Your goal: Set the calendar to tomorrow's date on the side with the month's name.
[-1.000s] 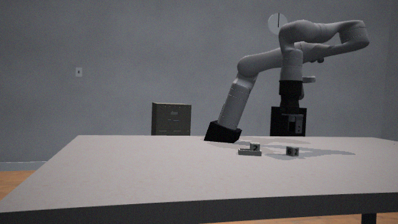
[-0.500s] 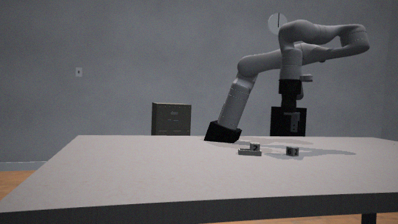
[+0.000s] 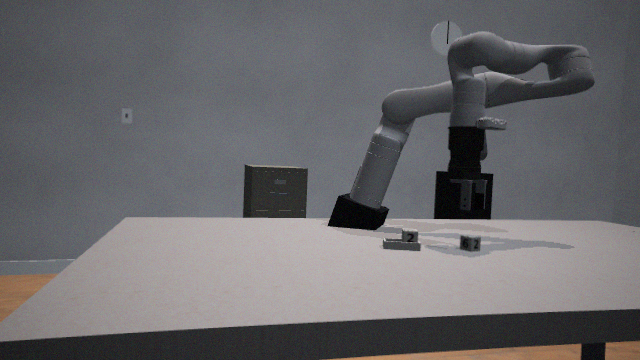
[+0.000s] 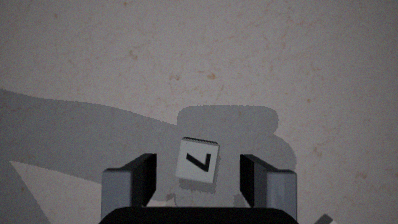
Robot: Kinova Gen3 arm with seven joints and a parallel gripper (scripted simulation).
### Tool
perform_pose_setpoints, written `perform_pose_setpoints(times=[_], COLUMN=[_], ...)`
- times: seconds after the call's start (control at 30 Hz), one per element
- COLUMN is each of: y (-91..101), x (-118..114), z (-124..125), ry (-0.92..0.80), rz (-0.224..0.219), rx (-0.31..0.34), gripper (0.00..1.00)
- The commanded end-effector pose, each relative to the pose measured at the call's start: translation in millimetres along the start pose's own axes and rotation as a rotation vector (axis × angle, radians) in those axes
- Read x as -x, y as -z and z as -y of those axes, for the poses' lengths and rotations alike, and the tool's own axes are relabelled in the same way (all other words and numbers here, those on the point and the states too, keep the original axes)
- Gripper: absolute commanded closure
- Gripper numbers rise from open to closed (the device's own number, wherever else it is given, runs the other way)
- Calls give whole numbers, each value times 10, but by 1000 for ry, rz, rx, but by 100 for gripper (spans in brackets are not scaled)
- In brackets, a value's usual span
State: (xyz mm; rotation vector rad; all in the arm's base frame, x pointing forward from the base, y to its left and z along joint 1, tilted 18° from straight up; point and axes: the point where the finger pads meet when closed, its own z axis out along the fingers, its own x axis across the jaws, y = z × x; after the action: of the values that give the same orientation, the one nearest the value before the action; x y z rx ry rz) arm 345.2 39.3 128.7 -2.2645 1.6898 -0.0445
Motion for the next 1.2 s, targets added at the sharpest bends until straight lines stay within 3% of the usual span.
perform_pose_setpoints(times=[0.0, 0.7, 0.73, 1.17], y=[-4, 5, 5, 5], x=[0, -5, -5, -5], z=[-8, -22, -22, -22], ry=[-19, -155, -155, -155], rz=[-2, -3, -3, -3], rx=[2, -1, -1, -1], gripper=[0, 0, 10, 10])
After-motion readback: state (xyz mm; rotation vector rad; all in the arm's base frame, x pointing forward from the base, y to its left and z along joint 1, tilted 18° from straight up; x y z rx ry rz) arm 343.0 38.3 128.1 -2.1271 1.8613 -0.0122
